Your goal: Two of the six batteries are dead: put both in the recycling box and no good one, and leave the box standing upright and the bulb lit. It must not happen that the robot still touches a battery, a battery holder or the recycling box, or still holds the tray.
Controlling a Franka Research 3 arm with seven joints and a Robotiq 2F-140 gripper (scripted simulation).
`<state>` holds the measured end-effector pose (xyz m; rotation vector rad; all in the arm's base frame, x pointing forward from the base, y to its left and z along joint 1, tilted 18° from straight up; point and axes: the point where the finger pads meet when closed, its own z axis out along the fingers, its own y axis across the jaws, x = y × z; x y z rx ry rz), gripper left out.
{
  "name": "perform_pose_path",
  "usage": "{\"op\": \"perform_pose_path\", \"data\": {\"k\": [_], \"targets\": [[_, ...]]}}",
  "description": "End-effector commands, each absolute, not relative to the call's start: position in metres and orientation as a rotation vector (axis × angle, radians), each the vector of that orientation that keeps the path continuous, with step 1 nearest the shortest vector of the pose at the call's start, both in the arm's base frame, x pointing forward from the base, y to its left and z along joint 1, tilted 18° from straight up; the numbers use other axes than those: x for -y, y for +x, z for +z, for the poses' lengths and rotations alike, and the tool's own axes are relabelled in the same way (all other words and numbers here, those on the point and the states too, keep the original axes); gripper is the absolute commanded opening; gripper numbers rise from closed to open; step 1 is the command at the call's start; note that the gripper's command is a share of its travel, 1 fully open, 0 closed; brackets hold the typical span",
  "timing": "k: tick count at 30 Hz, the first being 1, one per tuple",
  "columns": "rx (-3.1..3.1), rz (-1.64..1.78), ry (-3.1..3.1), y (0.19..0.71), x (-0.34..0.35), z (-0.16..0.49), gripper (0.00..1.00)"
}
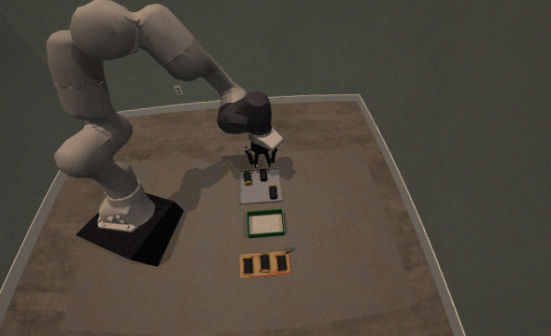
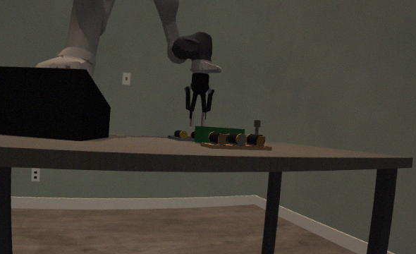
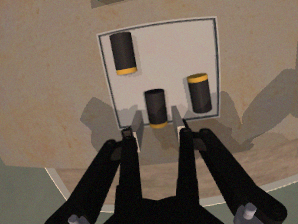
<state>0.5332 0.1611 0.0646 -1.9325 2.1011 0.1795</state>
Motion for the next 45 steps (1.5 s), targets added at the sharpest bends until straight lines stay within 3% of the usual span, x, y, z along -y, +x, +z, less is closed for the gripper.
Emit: {"op": "perform_pose_path", "data": {"k": [1, 33, 45], "targets": [[-2.102, 0.177, -1.930, 0.533, -0.160, 0.065, 0.29], [-2.102, 0.177, -1.930, 0.533, -0.161, 0.064, 0.29], [-2.102, 0.177, -1.930, 0.537, -0.170, 0.032, 0.29]]}}
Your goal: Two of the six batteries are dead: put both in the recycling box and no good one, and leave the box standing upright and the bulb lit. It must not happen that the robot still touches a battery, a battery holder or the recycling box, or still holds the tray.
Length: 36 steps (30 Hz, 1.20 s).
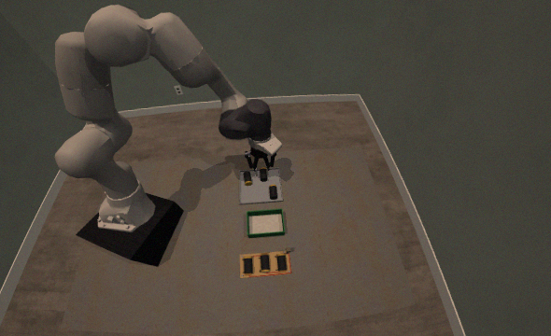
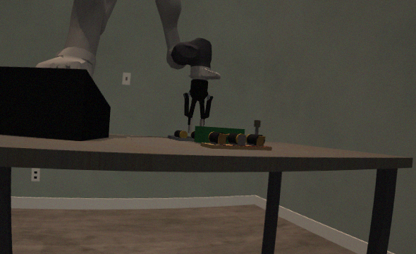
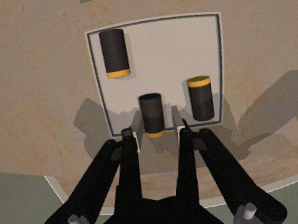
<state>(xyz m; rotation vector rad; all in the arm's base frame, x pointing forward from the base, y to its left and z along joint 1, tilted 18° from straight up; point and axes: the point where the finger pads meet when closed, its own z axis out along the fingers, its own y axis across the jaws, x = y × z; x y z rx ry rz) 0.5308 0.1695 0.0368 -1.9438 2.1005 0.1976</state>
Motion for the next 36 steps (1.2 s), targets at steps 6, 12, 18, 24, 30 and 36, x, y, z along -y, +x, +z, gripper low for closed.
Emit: {"op": "perform_pose_path", "data": {"k": [6, 12, 18, 24, 30, 36], "targets": [[-2.102, 0.177, -1.930, 0.5375, -0.1702, 0.0312, 0.29], [-2.102, 0.177, -1.930, 0.5381, -0.1717, 0.0260, 0.29], [-2.102, 0.177, -1.930, 0.5387, -0.1729, 0.0221, 0.29], [-2.102, 0.177, -1.930, 0.5387, -0.1729, 0.0221, 0.16], [-2.102, 0.177, -1.930, 0.5387, -0.1729, 0.0221, 0.16], [-2.102, 0.177, -1.930, 0.5387, -0.1729, 0.0221, 0.16]]}}
